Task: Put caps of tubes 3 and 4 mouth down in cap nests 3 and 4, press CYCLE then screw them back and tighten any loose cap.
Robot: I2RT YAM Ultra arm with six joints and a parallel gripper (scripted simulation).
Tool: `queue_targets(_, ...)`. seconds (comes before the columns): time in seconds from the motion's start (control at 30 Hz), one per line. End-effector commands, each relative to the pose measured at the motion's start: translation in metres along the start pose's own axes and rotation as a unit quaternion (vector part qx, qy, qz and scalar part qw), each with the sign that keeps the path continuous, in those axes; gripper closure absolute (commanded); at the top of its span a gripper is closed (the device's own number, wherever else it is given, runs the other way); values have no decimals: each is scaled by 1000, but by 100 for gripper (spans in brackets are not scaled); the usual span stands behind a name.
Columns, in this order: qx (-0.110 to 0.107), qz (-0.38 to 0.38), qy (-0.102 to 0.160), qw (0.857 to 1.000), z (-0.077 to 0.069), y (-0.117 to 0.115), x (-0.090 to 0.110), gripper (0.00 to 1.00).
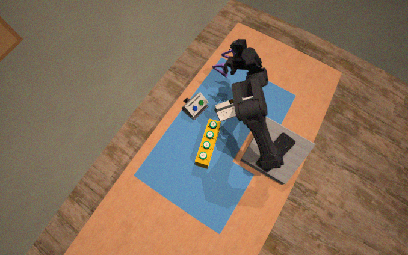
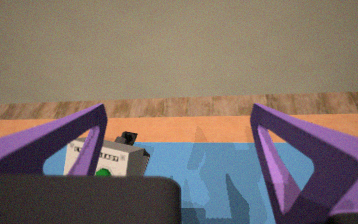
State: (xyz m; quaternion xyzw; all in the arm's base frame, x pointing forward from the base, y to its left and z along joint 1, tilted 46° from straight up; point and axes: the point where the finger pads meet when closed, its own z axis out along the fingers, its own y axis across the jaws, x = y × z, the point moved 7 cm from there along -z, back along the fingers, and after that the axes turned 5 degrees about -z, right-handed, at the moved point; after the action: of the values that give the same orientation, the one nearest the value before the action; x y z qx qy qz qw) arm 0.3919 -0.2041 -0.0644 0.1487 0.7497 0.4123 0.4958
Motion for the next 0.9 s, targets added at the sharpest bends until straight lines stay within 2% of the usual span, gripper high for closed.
queue_targets(0.0, 1, -6, -4, 1000, -1, 1, -5, 0)
queue_targets(0.53, 1, -6, -4, 1000, -1, 1, -5, 0)
queue_targets(0.57, 0, -6, -4, 1000, -1, 1, -5, 51)
queue_targets(0.87, 0, -6, -4, 1000, -1, 1, -5, 51)
